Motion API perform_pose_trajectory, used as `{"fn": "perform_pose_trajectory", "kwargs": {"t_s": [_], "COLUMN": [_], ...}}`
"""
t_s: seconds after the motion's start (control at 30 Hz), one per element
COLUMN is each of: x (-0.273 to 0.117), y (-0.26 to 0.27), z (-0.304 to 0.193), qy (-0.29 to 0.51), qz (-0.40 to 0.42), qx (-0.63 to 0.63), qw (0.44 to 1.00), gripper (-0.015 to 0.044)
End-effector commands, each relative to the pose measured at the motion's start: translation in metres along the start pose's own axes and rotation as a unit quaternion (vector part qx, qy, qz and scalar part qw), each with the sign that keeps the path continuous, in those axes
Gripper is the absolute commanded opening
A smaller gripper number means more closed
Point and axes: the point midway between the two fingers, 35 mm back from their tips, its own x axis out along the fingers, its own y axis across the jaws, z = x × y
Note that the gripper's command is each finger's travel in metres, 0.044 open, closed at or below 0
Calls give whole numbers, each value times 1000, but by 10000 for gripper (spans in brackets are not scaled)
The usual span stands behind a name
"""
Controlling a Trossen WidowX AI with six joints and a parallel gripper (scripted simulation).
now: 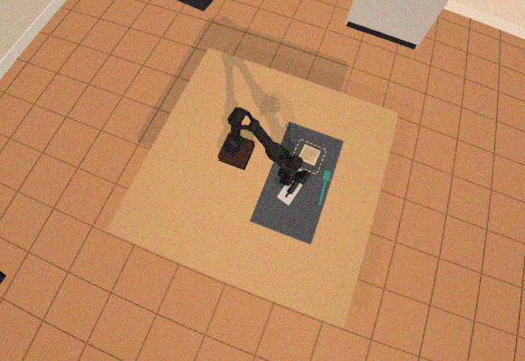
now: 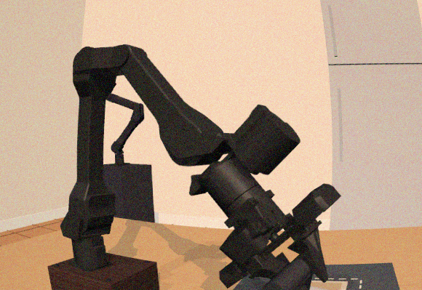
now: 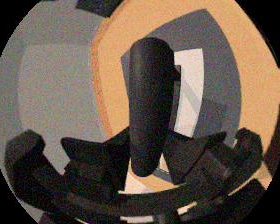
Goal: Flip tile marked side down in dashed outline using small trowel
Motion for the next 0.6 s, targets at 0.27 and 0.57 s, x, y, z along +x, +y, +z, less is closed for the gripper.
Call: {"fn": "perform_pose_trajectory", "kwargs": {"t_s": [0.27, 0.57], "x": [18, 28], "y": [8, 7], "z": [42, 76], "qy": [-114, -211], "qz": [-37, -53], "qx": [150, 256], "qw": [981, 942], "gripper": [0, 0]}}
